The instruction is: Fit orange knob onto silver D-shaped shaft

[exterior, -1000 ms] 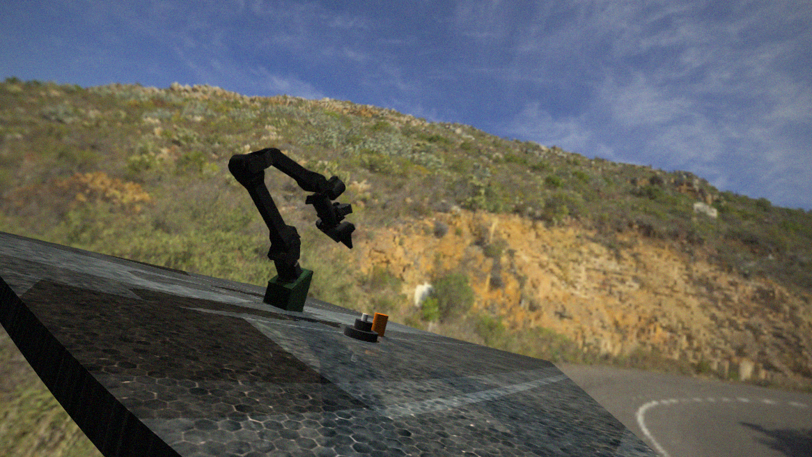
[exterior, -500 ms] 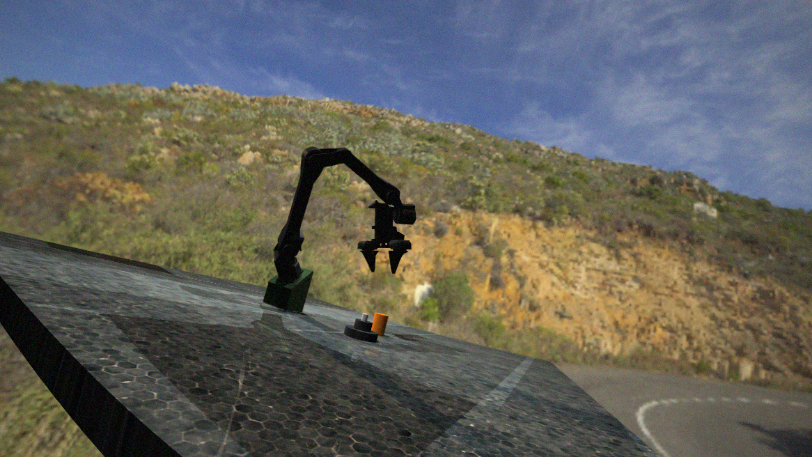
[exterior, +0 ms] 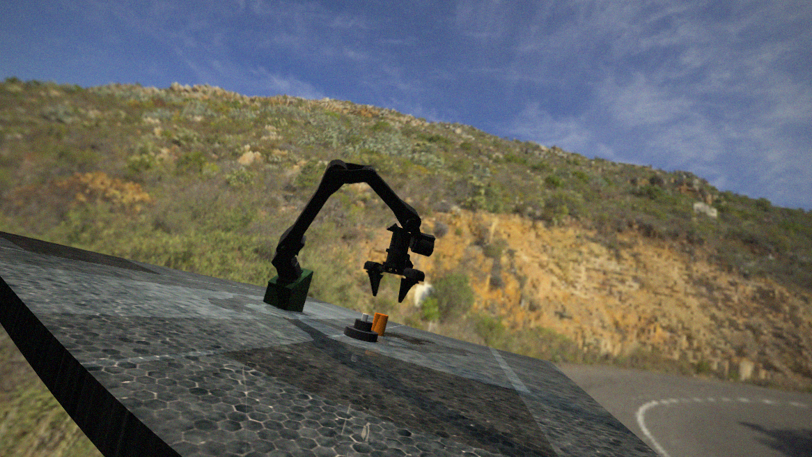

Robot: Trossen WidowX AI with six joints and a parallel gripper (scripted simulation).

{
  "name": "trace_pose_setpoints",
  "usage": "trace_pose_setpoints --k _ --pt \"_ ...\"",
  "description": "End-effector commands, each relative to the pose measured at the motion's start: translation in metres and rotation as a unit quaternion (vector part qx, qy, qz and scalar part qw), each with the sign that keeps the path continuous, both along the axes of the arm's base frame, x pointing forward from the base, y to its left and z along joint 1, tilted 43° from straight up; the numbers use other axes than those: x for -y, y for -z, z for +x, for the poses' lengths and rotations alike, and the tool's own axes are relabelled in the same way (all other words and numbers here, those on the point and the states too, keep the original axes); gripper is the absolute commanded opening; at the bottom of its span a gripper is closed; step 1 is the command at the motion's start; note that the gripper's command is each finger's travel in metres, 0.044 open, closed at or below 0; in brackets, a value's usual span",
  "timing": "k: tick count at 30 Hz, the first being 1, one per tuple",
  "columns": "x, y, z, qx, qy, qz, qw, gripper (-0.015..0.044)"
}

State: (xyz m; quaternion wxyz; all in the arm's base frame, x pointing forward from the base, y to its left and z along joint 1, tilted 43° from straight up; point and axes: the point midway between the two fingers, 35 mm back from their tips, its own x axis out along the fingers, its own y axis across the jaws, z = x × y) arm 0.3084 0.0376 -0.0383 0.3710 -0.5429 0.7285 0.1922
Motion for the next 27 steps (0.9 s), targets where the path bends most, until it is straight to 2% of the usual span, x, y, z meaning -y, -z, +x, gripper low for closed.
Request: trace_pose_setpoints --k 1,27 --pt "0.01 0.01 -0.004 -0.008 0.0 -0.006 1.0 0.044" --pt "0.04 0.043 -0.009 -0.008 0.0 -0.006 1.0 0.044"
